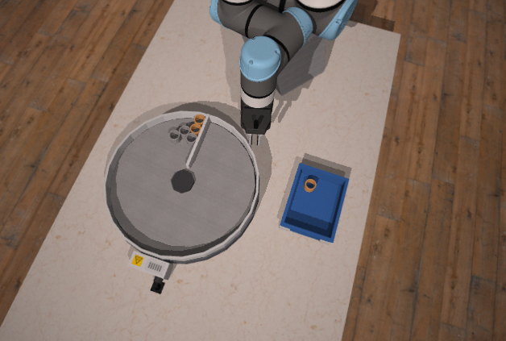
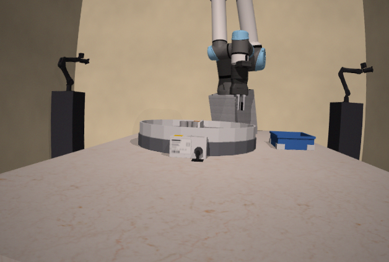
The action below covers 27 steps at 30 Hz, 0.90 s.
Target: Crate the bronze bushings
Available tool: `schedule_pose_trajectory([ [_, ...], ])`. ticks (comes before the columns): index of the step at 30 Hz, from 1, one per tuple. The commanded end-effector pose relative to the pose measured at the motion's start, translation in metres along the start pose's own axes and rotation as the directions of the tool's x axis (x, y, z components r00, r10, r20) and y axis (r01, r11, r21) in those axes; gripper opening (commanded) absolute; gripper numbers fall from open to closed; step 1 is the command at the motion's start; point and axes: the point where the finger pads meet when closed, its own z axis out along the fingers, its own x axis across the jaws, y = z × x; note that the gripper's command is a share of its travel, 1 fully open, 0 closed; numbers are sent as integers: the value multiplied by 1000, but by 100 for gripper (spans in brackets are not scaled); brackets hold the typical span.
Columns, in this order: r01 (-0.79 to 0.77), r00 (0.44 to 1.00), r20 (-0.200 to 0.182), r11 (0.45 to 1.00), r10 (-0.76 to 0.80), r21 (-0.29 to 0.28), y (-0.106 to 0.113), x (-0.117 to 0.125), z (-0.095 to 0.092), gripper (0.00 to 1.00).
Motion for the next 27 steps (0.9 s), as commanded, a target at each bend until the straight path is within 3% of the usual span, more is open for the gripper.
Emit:
schedule_pose_trajectory([
  [1,1,1000,1,1000,-1,1,21,43,1,40],
  [12,1,1000,1,1000,-1,1,21,43,1,40],
  [13,0,1000,0,1000,0,1,3,8,0,40],
  [17,1,1000,1,1000,-1,1,21,43,1,40],
  [27,1,1000,1,1000,-1,1,21,43,1,40],
])
